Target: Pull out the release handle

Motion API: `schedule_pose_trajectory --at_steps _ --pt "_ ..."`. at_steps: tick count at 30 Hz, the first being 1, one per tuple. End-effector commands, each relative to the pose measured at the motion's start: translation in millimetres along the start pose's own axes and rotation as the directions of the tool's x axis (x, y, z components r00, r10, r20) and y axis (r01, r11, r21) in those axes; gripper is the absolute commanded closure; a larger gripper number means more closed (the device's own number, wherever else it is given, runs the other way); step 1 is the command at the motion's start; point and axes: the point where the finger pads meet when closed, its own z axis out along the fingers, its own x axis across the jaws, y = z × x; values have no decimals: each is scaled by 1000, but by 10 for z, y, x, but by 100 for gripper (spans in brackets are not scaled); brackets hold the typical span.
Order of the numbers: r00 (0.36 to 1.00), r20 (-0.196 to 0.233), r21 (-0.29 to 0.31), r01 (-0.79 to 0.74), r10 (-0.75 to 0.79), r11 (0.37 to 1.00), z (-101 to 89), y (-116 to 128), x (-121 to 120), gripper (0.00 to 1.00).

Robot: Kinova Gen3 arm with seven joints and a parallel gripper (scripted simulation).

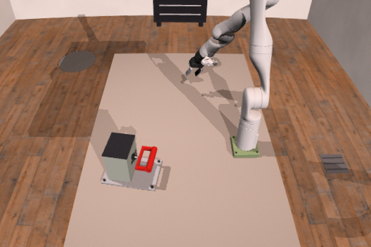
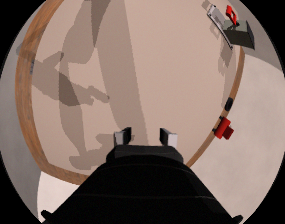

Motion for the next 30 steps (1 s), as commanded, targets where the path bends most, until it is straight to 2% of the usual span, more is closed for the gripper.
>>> schedule_pose_trajectory --at_steps 1,3,5,12,13,15,19,22,24,30 --pt "995 -39 49 94 -92 994 94 -114 480 0" --pt "989 -60 83 142 -137 986 117 -217 680 0" --pt "989 -60 83 142 -137 986 117 -217 680 0" --pt "942 -139 200 329 -306 923 126 -669 1376 0" --pt "942 -139 200 329 -306 923 126 -669 1376 0" --pt "921 -162 231 385 -355 893 106 -822 1566 0" --pt "895 -185 260 442 -405 859 74 -982 1749 0" --pt "895 -185 260 442 -405 859 74 -982 1749 0" --pt "866 -208 286 498 -454 819 31 -1149 1923 0" --pt "866 -208 286 498 -454 819 31 -1149 1923 0"
